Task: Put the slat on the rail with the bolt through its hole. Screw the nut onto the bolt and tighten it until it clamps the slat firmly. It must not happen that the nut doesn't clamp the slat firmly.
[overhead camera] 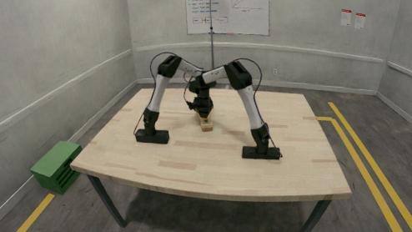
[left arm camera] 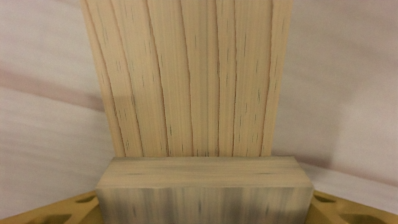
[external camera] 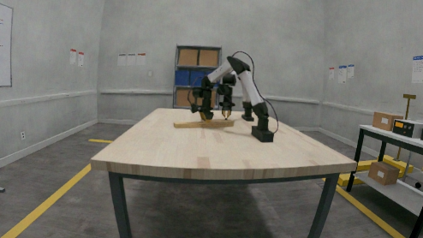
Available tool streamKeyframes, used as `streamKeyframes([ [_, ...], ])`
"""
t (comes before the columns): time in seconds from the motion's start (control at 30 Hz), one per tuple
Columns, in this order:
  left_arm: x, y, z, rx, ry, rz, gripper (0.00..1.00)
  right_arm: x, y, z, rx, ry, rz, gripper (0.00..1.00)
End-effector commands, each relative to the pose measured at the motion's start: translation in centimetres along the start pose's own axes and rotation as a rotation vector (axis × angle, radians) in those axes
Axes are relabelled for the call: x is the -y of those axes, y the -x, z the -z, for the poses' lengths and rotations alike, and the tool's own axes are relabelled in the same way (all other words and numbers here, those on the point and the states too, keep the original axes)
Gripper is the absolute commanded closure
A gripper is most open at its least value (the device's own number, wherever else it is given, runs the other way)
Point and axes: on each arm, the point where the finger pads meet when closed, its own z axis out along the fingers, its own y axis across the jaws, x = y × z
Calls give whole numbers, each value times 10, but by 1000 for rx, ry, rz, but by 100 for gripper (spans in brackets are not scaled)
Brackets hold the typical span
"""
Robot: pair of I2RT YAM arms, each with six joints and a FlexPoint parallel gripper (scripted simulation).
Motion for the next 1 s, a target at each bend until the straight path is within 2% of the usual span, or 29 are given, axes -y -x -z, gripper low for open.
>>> streamKeyframes([
  [0.0, 4, 1, 5, 8, -17, 4, 33, 2, 2, 4, 12, -7, -2, 89],
  [0.97, 4, 1, 5, 8, -17, 4, 33, 2, 2, 5, 15, -8, -3, 89],
])
